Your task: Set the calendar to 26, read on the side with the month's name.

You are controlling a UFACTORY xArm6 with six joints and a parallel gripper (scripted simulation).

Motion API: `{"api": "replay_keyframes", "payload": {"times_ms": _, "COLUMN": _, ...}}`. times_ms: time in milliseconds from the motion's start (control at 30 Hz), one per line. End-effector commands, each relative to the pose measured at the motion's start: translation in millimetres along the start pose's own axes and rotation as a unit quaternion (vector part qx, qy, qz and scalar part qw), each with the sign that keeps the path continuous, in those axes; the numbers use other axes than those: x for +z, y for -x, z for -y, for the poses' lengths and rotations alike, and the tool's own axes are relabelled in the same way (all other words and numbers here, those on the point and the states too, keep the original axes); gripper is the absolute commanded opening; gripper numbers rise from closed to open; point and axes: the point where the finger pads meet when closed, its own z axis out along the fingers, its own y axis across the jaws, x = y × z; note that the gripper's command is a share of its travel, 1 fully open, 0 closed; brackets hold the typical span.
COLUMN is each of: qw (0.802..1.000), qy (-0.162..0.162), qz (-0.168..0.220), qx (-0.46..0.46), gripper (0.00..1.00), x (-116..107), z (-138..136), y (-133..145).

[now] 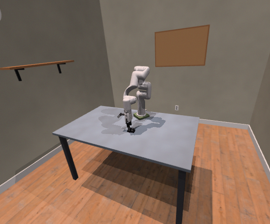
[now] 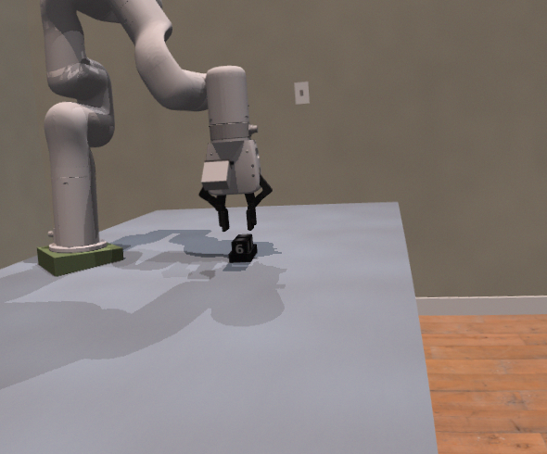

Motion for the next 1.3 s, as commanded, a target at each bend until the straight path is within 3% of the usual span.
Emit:
{"api": "replay_keyframes", "payload": {"times_ms": 0, "qw": 1.000, "qy": -0.002, "qz": 0.000, "qx": 0.000, "gripper": 0.47, "x": 5.9, "z": 1.6, "y": 0.0}}
{"api": "replay_keyframes", "payload": {"times_ms": 1267, "qw": 1.000, "qy": -0.002, "qz": 0.000, "qx": 0.000, "gripper": 0.47, "x": 12.2, "z": 1.7, "y": 0.2}}
